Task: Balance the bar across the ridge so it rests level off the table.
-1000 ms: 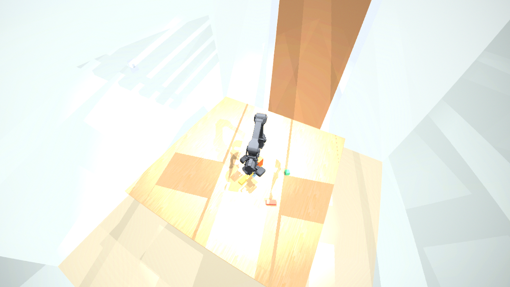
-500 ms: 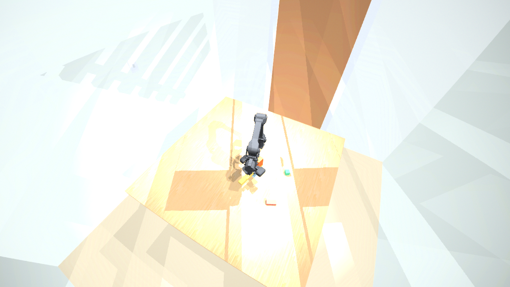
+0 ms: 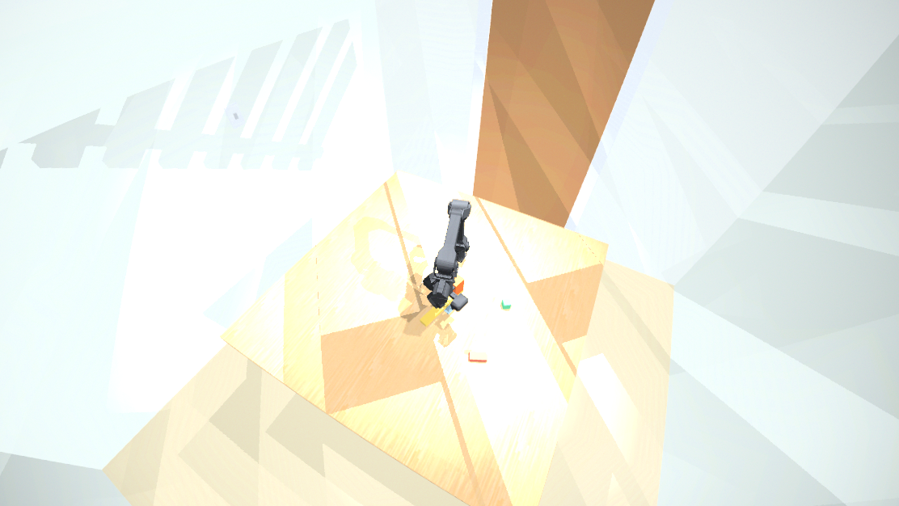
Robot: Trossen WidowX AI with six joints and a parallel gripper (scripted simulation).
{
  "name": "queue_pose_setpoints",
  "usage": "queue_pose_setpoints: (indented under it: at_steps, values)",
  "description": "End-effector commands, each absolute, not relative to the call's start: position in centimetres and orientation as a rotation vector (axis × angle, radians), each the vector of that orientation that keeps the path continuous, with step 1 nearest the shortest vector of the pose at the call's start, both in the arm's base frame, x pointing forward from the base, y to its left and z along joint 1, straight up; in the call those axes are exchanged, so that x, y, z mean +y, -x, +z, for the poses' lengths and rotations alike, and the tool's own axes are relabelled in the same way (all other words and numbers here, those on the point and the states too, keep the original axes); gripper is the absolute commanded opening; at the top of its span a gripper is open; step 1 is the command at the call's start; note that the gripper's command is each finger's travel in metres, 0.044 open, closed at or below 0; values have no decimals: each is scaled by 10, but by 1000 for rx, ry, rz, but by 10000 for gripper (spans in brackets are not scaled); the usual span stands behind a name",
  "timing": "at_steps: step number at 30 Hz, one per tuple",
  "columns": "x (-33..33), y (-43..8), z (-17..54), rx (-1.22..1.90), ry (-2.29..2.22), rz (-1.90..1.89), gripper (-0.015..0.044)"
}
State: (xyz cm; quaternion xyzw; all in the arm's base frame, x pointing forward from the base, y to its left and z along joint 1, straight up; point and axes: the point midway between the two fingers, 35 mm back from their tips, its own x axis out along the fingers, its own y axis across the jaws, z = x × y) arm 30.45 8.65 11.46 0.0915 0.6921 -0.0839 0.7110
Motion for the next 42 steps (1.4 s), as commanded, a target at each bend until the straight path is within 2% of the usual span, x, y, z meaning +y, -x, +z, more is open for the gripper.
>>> queue_pose_setpoints:
  at_steps: [1,8,42]
  values:
    - [88,-309,140,1525,-206,-182,440]
    - [86,-303,211,1525,-206,-182,440]
    - [86,-303,212,1525,-206,-182,440]
